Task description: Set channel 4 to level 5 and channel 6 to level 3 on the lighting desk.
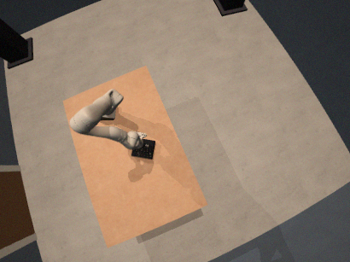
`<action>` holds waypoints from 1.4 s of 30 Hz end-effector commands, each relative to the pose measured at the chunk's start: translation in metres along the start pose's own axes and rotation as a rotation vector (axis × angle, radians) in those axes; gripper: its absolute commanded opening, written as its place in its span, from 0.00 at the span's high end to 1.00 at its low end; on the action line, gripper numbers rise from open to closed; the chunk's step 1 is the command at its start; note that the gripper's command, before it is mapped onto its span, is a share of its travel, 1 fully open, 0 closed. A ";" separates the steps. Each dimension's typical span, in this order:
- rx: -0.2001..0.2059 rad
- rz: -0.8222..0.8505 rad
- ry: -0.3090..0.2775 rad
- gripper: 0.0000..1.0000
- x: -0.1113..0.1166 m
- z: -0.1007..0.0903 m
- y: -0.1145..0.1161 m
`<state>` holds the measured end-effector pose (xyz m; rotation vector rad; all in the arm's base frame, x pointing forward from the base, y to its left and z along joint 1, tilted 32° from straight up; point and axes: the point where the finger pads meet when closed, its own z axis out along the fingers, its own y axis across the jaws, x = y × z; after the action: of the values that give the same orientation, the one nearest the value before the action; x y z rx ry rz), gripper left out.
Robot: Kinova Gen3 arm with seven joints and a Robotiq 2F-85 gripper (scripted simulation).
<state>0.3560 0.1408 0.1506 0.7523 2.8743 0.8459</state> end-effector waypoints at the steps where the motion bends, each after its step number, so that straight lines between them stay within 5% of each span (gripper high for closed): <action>1: 0.001 -0.004 0.002 1.00 0.001 0.002 0.001; 42: 0.001 -0.004 0.002 1.00 -0.004 0.003 0.001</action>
<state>0.3596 0.1412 0.1482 0.7437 2.8785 0.8440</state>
